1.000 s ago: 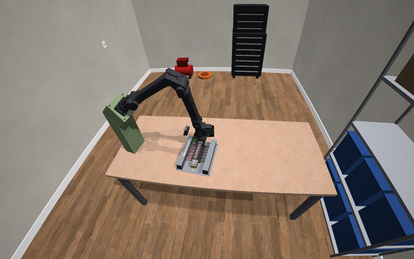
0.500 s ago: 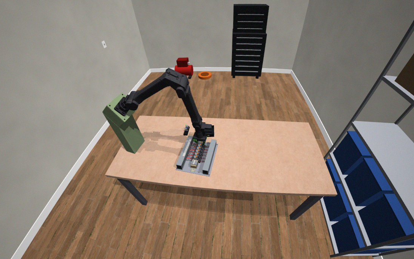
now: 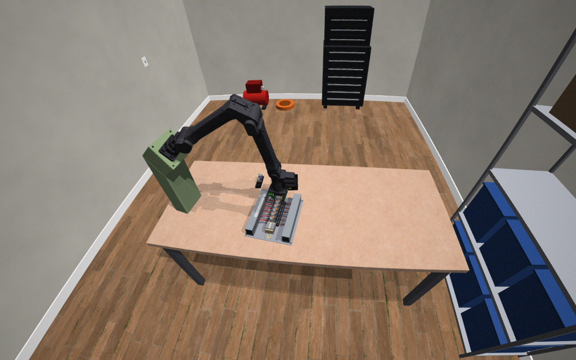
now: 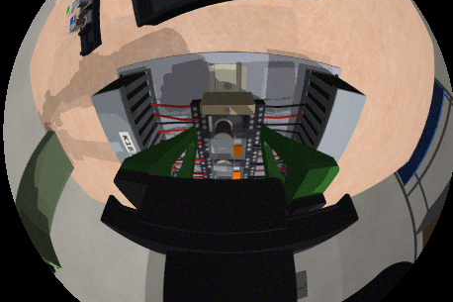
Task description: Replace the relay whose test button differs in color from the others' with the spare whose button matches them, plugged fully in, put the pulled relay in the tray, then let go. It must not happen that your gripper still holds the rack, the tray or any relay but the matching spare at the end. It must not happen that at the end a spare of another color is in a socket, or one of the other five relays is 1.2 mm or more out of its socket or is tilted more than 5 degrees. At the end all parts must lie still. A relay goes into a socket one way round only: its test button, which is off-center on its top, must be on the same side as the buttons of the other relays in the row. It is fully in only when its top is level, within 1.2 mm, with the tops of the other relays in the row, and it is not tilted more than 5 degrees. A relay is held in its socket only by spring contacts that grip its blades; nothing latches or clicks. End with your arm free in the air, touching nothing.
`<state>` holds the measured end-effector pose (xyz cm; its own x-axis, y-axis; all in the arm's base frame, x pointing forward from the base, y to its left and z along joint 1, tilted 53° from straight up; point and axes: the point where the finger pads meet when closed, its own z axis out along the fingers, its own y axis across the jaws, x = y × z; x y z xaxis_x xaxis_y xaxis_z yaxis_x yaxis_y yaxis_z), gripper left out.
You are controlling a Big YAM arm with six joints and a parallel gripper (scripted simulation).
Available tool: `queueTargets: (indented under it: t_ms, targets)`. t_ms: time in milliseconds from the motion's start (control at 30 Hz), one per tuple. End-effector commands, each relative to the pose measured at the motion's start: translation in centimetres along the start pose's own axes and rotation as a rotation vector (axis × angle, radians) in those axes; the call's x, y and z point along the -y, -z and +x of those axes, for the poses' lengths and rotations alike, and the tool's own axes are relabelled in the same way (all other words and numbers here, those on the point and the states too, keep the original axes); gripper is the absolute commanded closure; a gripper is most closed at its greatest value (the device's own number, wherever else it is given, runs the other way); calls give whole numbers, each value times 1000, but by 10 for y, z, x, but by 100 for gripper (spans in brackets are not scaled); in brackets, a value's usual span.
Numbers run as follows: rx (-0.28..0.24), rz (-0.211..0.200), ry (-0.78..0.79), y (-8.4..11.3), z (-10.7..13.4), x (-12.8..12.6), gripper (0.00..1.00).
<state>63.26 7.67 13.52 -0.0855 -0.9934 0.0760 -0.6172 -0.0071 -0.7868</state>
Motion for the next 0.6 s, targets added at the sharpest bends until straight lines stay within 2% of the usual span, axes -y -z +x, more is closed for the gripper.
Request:
queueTargets:
  t_ms: [0,567]
  targets:
    - [19,24,-3,23,-10,12,41]
    - [18,21,-2,56,-10,9,41]
